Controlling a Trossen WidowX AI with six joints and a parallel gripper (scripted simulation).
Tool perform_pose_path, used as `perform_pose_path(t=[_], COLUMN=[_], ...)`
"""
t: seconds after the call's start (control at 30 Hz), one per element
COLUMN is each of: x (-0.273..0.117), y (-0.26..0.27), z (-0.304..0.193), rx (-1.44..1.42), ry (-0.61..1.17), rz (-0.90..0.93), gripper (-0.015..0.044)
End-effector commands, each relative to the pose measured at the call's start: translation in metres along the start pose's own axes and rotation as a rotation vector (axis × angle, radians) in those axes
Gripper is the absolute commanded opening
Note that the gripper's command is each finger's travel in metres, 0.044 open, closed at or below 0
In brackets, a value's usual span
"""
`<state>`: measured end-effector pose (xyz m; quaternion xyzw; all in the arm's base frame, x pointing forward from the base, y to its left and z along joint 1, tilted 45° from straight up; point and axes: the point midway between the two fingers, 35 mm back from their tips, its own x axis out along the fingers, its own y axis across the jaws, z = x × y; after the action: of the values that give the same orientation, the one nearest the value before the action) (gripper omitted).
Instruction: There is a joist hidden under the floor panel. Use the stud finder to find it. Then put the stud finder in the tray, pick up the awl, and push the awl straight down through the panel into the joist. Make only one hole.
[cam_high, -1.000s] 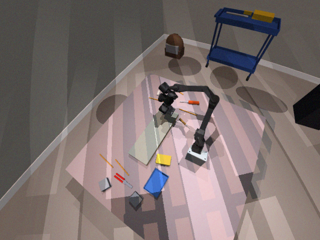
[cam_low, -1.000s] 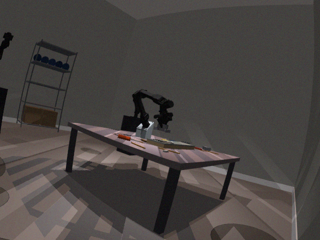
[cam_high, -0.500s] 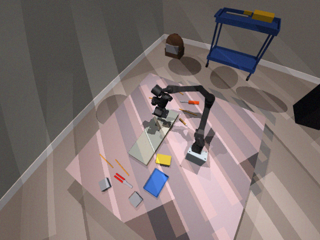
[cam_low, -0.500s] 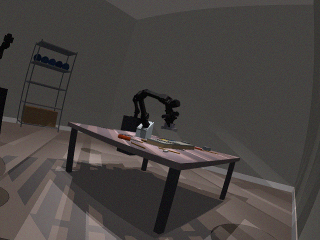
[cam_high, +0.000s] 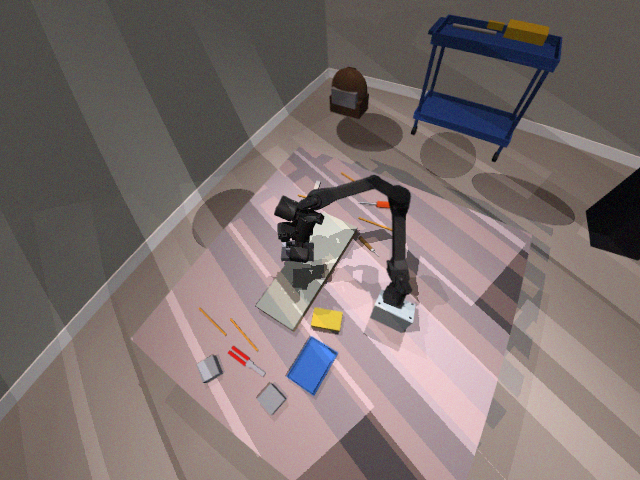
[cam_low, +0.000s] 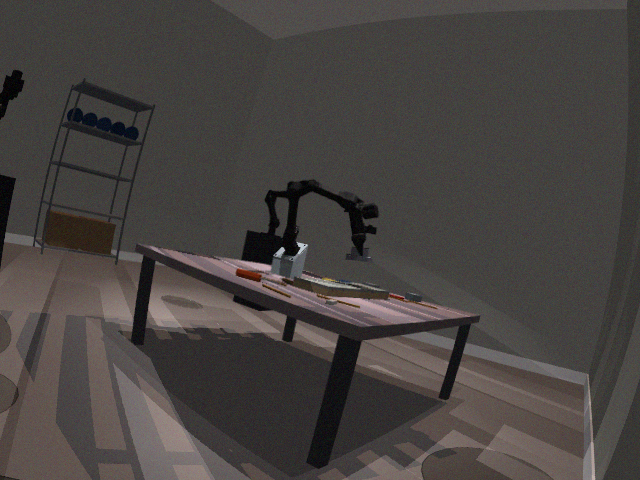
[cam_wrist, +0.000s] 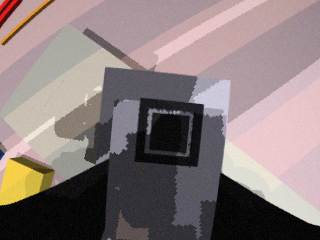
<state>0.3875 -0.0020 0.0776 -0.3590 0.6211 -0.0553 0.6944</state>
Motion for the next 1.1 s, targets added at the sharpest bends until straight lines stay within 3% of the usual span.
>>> perform_pose_path(t=[0.0, 0.53, 1.07], x=[0.004, 0.022, 0.046], y=[0.044, 0.202, 0.341], z=[0.016, 0.025, -0.030], rx=[-0.108, -0.481, -0.841], ry=[-0.013, 0.001, 0.066], rz=[0.050, 0.179, 0.255], gripper=[0.0000, 0.0000, 0.0000])
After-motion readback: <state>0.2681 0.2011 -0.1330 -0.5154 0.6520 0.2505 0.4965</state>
